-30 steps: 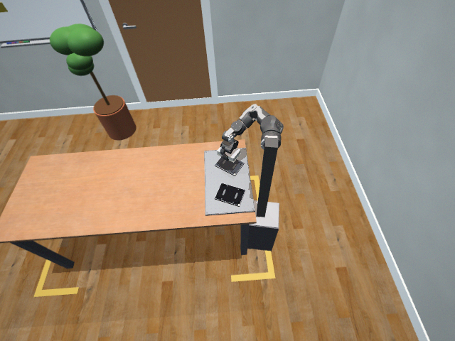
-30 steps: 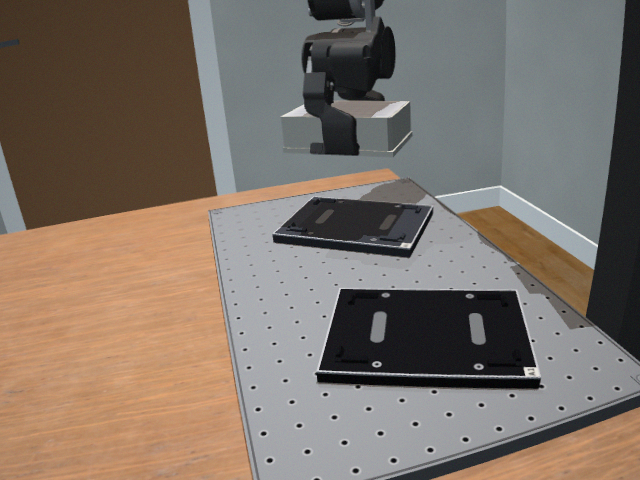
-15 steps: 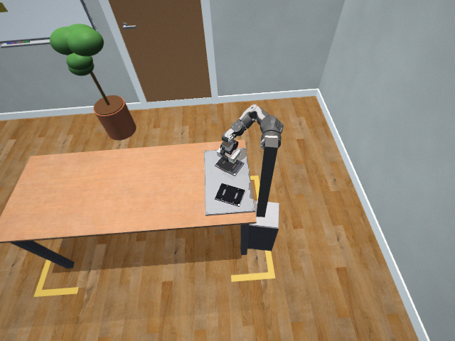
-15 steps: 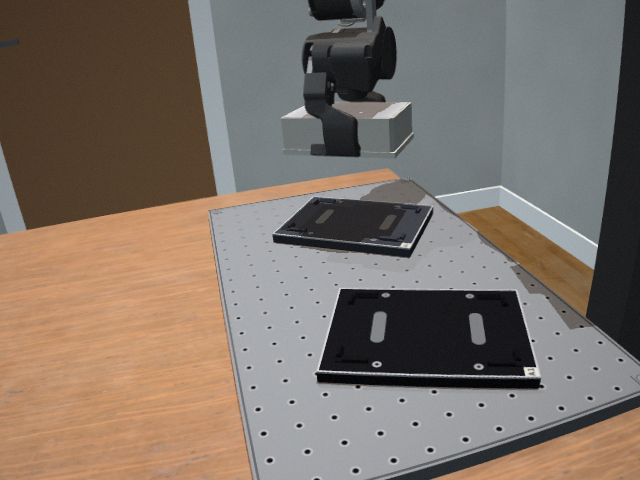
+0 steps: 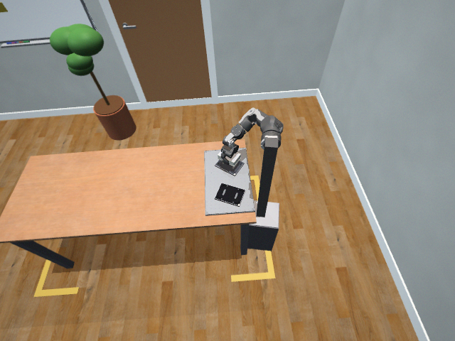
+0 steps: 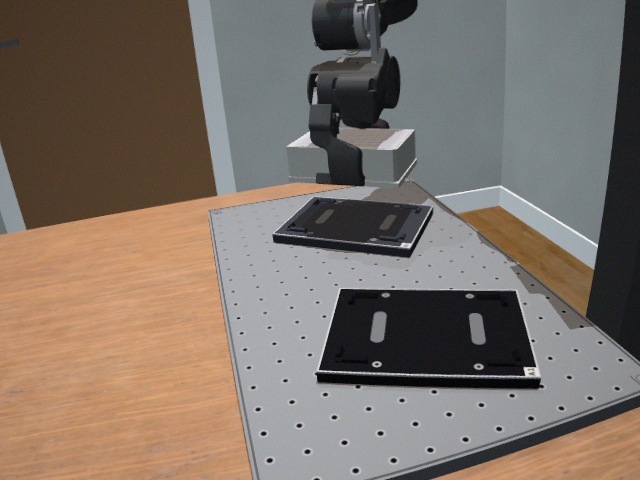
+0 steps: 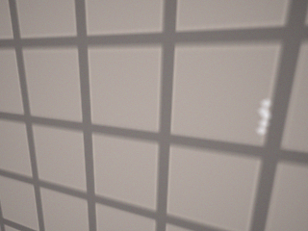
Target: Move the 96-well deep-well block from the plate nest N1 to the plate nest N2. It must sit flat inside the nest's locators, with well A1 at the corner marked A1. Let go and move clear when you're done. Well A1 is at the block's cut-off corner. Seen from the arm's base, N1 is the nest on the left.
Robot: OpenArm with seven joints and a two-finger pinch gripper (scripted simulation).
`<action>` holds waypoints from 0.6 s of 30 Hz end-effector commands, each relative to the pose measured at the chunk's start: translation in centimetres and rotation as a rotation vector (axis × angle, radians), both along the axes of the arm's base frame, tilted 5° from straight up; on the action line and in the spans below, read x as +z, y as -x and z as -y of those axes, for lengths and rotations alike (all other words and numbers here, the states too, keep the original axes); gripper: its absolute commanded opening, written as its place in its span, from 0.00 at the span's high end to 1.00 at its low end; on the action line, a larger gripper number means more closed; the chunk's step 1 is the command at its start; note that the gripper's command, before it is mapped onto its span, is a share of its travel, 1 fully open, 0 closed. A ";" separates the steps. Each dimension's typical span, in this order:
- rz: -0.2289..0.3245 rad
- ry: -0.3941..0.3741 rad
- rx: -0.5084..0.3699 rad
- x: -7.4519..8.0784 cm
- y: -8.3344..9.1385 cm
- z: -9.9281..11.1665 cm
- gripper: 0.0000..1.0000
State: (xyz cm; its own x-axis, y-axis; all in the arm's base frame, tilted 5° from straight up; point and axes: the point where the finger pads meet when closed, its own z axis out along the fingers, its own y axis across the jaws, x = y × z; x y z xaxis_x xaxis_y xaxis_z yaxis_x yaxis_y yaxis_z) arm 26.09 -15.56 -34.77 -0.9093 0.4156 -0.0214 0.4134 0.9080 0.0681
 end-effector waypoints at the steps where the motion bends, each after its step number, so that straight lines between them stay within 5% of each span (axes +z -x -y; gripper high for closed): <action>1: 0.008 -0.006 -0.002 0.1 -0.2 -0.1 1.00; 5: 0.008 -0.006 -0.002 0.1 -0.2 -0.1 1.00; 10: 0.007 -0.007 0.000 -3.1 -0.2 -0.4 1.00; 18: 0.007 -0.007 0.000 -3.1 -0.2 -0.4 1.00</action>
